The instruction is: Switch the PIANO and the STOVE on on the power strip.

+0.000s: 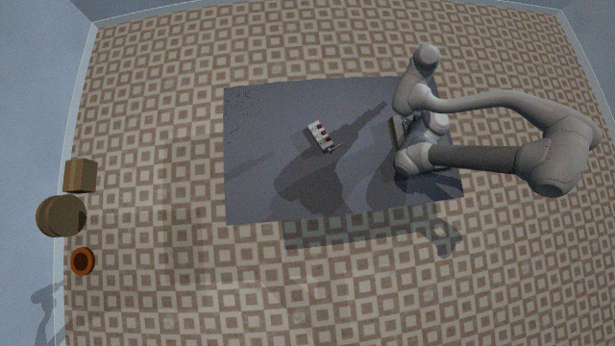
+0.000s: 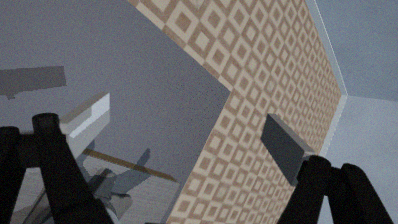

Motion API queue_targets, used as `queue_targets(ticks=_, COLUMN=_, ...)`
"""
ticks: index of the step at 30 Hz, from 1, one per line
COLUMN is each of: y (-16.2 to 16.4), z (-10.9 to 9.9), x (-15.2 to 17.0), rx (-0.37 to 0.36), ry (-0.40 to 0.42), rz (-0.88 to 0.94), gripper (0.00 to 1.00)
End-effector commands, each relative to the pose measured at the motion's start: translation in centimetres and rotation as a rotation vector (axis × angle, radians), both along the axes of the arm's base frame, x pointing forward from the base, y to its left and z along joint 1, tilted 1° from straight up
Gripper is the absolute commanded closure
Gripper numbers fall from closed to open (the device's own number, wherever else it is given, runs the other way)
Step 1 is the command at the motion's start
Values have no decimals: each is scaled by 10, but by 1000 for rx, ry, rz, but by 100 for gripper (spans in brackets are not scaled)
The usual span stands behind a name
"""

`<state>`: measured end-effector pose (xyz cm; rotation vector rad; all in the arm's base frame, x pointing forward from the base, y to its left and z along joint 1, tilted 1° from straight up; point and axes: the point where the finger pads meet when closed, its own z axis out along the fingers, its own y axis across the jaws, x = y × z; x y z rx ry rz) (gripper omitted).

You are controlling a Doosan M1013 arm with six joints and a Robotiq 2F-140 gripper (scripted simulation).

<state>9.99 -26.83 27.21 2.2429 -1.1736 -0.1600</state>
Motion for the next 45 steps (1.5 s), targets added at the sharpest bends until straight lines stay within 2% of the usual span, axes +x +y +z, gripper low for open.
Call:
queue_targets(ticks=1, y=0, z=0, x=0, rx=0, ry=0, rz=0, gripper=0)
queue_targets(ticks=19, y=1, z=-2, x=4, rx=8, ry=-1, rz=10, gripper=0)
queue_targets(ticks=21, y=4, z=-11, x=24, rx=54, ry=-9, rz=70, gripper=0)
queue_targets(ticks=23, y=15, z=-32, x=70, rx=148, ry=-28, rz=199, gripper=0)
queue_targets(ticks=25, y=15, z=-32, x=70, rx=148, ry=-28, rz=199, gripper=0)
queue_targets(ticks=26, y=26, z=-45, x=101, rx=210, ry=-43, rz=288, gripper=0)
queue_targets(ticks=28, y=26, z=-45, x=102, rx=210, ry=-43, rz=288, gripper=0)
queue_targets(ticks=29, y=38, z=-57, x=132, rx=277, ry=-62, rz=389, gripper=0)
queue_targets(ticks=34, y=40, z=-60, x=138, rx=277, ry=-62, rz=389, gripper=0)
queue_targets(ticks=35, y=58, z=-76, x=178, rx=346, ry=-86, rz=500, gripper=0)
queue_targets(ticks=37, y=58, z=-76, x=178, rx=346, ry=-86, rz=500, gripper=0)
queue_targets(ticks=38, y=75, z=-87, x=208, rx=413, ry=-113, rz=615, gripper=0)
queue_targets(ticks=41, y=80, z=-91, x=219, rx=413, ry=-113, rz=615, gripper=0)
queue_targets(ticks=42, y=98, z=-101, x=247, rx=474, ry=-144, rz=729, gripper=0)
queue_targets(ticks=45, y=105, z=-107, x=260, rx=474, ry=-144, rz=729, gripper=0)
